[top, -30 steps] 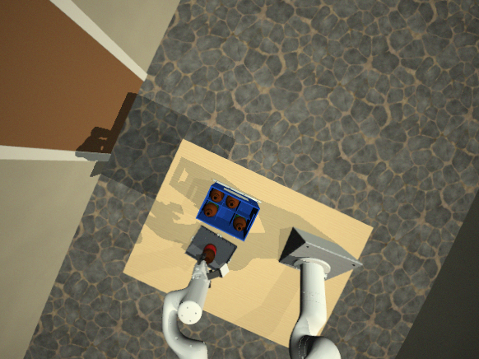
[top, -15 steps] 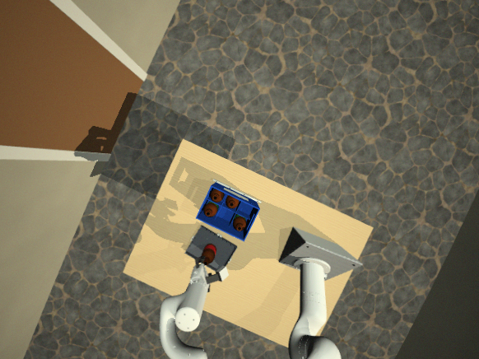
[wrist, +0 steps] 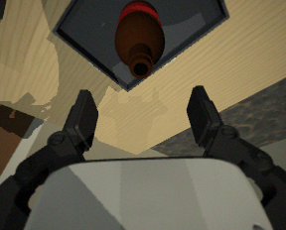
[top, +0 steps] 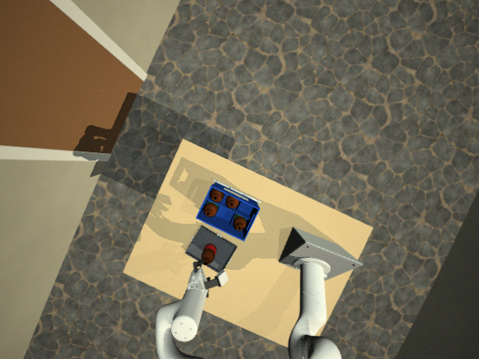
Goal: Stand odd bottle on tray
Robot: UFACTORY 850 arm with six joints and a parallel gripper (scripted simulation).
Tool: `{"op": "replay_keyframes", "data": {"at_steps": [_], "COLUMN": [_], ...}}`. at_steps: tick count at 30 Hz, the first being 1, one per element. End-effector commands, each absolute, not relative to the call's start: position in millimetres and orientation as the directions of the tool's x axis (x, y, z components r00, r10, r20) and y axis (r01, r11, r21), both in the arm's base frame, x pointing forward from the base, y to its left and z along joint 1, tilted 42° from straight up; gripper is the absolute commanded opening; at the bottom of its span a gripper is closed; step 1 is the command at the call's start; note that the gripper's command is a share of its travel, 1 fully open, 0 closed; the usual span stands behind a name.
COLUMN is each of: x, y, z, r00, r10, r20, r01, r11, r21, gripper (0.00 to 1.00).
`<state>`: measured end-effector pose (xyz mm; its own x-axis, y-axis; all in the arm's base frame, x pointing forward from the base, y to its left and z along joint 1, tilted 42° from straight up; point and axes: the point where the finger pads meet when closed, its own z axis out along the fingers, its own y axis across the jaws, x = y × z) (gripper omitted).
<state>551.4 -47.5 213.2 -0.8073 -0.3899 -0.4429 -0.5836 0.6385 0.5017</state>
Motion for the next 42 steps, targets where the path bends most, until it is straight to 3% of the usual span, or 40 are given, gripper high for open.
{"op": "replay_keyframes", "data": {"at_steps": [1,18,19,42], "x": [551.5,550.6,550.6,550.6], "y": [-52.5,-59.2,-59.2,-59.2], "z": [218.9,226.3,226.3,226.3], "r00": [-0.807,-0.807,-0.807,-0.807], "r10": [-0.39,-0.39,-0.39,-0.39], "r20": [-0.444,-0.444,-0.444,-0.444], "r01": [-0.584,-0.584,-0.584,-0.584], "r11": [0.639,0.639,0.639,0.639], "r21": [0.5,0.5,0.5,0.5], "gripper": [1.0,1.0,0.0,0.0]}}
